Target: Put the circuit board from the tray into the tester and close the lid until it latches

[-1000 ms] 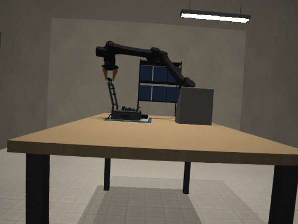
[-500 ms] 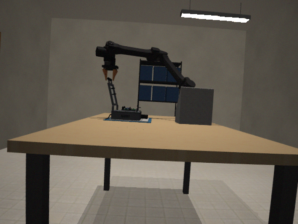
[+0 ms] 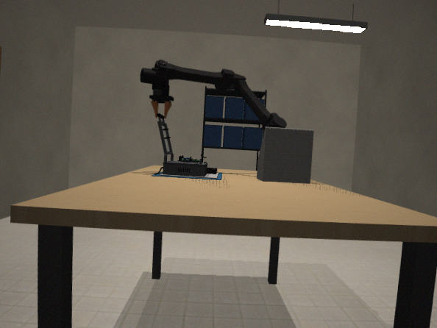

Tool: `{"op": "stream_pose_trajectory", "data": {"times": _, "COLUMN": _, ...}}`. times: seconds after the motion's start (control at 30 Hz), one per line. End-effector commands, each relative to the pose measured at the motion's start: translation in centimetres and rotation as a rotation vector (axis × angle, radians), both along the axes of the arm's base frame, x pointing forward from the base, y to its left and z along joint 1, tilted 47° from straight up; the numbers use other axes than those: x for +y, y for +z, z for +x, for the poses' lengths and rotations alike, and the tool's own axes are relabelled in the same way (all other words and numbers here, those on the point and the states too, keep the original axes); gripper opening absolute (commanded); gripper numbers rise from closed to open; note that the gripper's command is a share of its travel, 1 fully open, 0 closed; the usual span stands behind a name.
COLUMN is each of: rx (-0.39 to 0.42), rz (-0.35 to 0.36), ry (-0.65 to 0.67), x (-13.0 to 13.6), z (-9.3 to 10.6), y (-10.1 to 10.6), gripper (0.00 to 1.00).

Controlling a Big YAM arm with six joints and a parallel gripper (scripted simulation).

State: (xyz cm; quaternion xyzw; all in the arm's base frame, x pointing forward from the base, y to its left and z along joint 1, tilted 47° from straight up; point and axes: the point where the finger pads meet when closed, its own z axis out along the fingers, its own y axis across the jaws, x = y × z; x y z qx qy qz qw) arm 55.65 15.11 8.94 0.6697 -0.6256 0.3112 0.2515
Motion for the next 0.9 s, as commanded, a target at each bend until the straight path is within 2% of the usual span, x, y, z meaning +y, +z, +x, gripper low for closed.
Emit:
{"op": "stream_pose_trajectory", "data": {"times": 0.0, "rx": -0.033, "rz": 0.019, "ry": 0.015, "x": 0.73, "z": 0.52, "y": 1.86, "gripper": 0.00}}
{"op": "stream_pose_trajectory", "data": {"times": 0.87, "rx": -0.040, "rz": 0.021, "ry": 0.007, "x": 0.74, "z": 0.51, "y": 1.79, "gripper": 0.00}}
